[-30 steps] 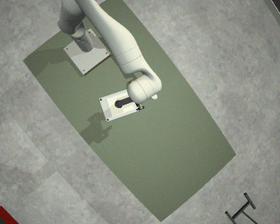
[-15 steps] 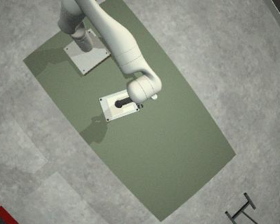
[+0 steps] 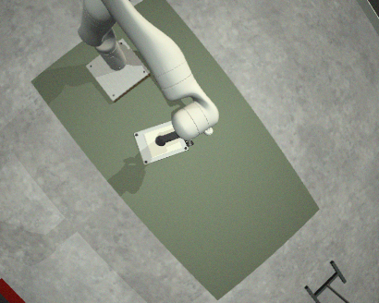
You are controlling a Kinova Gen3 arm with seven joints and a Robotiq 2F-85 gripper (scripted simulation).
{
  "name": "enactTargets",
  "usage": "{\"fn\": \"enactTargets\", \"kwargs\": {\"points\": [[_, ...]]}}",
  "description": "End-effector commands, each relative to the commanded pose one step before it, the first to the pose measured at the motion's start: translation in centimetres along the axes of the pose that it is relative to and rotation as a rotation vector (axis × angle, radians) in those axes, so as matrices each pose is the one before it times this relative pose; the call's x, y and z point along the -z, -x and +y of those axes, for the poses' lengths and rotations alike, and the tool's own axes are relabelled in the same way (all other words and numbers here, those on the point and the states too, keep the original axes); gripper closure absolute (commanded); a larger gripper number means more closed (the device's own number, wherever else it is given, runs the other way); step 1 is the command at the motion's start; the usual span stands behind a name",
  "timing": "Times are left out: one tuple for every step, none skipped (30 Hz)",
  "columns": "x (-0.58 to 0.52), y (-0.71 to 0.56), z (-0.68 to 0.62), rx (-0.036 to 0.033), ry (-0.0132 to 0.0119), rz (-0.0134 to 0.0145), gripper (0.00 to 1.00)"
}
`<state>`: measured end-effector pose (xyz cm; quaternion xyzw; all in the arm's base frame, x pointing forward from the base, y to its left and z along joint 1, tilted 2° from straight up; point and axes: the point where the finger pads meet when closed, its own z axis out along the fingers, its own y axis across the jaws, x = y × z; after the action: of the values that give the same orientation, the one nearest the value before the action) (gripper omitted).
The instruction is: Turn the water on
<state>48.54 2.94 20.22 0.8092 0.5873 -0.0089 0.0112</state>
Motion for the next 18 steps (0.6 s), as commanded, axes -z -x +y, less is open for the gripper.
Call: {"fn": "enactTargets", "kwargs": {"points": [[0.083, -0.013, 0.035, 0.00000, 0.00171, 0.00102, 0.90], [0.000, 0.000, 0.000, 0.00000, 0.00000, 0.00000, 0.90], [0.000, 0.000, 0.000, 0.00000, 0.00000, 0.00000, 0.90], [0.000, 0.000, 0.000, 0.00000, 0.00000, 0.00000, 0.90], [0.000, 0.000, 0.000, 0.00000, 0.00000, 0.00000, 0.90], [0.000, 0.000, 0.000, 0.00000, 0.00000, 0.00000, 0.90], [0.000, 0.000, 0.000, 0.00000, 0.00000, 0.00000, 0.90], [0.000, 0.000, 0.000, 0.00000, 0.00000, 0.00000, 0.90], [0.000, 0.000, 0.000, 0.00000, 0.00000, 0.00000, 0.90], [0.000, 0.000, 0.000, 0.00000, 0.00000, 0.00000, 0.90], [0.000, 0.000, 0.000, 0.00000, 0.00000, 0.00000, 0.90], [0.000, 0.000, 0.000, 0.00000, 0.00000, 0.00000, 0.90], [0.000, 0.000, 0.000, 0.00000, 0.00000, 0.00000, 0.24], [0.000, 0.000, 0.000, 0.00000, 0.00000, 0.00000, 0.24], [0.000, 0.000, 0.000, 0.00000, 0.00000, 0.00000, 0.24], [0.000, 0.000, 0.000, 0.00000, 0.00000, 0.00000, 0.24], [0.000, 0.000, 0.000, 0.00000, 0.00000, 0.00000, 0.24], [0.000, 0.000, 0.000, 0.00000, 0.00000, 0.00000, 0.24]]}}
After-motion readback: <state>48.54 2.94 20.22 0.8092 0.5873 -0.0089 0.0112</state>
